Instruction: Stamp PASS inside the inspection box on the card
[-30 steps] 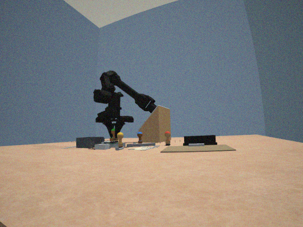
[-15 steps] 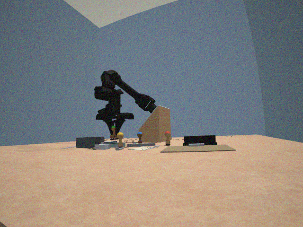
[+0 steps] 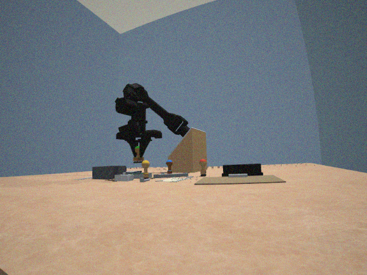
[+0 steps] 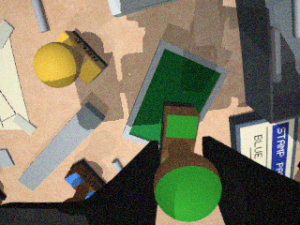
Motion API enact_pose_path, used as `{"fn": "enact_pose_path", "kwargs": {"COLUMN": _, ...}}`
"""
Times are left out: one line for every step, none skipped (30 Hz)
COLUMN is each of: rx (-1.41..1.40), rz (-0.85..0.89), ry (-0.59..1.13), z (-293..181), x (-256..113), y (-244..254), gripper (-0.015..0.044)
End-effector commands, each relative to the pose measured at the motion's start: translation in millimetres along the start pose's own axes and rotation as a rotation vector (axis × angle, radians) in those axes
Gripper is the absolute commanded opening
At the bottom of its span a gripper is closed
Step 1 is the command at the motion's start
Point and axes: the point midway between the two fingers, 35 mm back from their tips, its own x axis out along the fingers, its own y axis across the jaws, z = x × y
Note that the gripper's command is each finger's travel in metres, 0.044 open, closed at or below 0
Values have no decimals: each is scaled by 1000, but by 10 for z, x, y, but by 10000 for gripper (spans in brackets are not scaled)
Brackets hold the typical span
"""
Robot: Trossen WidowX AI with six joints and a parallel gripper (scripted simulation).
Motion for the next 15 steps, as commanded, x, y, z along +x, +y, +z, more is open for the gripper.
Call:
{"fn": "enact_pose_path", "kwargs": {"rx": 9, "rz": -5, "ry": -6, "z": 21, "x": -80, "y": -23, "gripper": 0}}
{"fn": "enact_pose_path", "kwargs": {"rx": 9, "rz": -6, "ry": -6, "z": 20, "x": -97, "y": -24, "gripper": 0}}
{"fn": "enact_pose_path", "kwargs": {"rx": 9, "rz": -6, "ry": -6, "z": 19, "x": -113, "y": -25, "gripper": 0}}
{"fn": "enact_pose_path", "kwargs": {"rx": 9, "rz": -6, "ry": -6, "z": 18, "x": -127, "y": -26, "gripper": 0}}
{"fn": "enact_pose_path", "kwargs": {"rx": 9, "rz": -6, "ry": -6, "z": 17, "x": -135, "y": -27, "gripper": 0}}
{"fn": "enact_pose_path", "kwargs": {"rx": 9, "rz": -6, "ry": -6, "z": 17, "x": -137, "y": -27, "gripper": 0}}
{"fn": "enact_pose_path", "kwargs": {"rx": 6, "rz": -5, "ry": -6, "z": 21, "x": -138, "y": -18, "gripper": 0}}
{"fn": "enact_pose_path", "kwargs": {"rx": -2, "rz": -4, "ry": -7, "z": 32, "x": -140, "y": 7, "gripper": 0}}
{"fn": "enact_pose_path", "kwargs": {"rx": -15, "rz": -3, "ry": -8, "z": 50, "x": -144, "y": 50, "gripper": 0}}
{"fn": "enact_pose_path", "kwargs": {"rx": -31, "rz": -1, "ry": -9, "z": 72, "x": -148, "y": 103, "gripper": 0}}
{"fn": "enact_pose_path", "kwargs": {"rx": -48, "rz": 1, "ry": -10, "z": 93, "x": -152, "y": 156, "gripper": 0}}
{"fn": "enact_pose_path", "kwargs": {"rx": -64, "rz": 3, "ry": -12, "z": 112, "x": -157, "y": 210, "gripper": 0}}
{"fn": "enact_pose_path", "kwargs": {"rx": -80, "rz": 4, "ry": -13, "z": 131, "x": -161, "y": 264, "gripper": 0}}
{"fn": "enact_pose_path", "kwargs": {"rx": -97, "rz": 6, "ry": -14, "z": 148, "x": -165, "y": 319, "gripper": 0}}
{"fn": "enact_pose_path", "kwargs": {"rx": -113, "rz": 7, "ry": -15, "z": 165, "x": -169, "y": 374, "gripper": 0}}
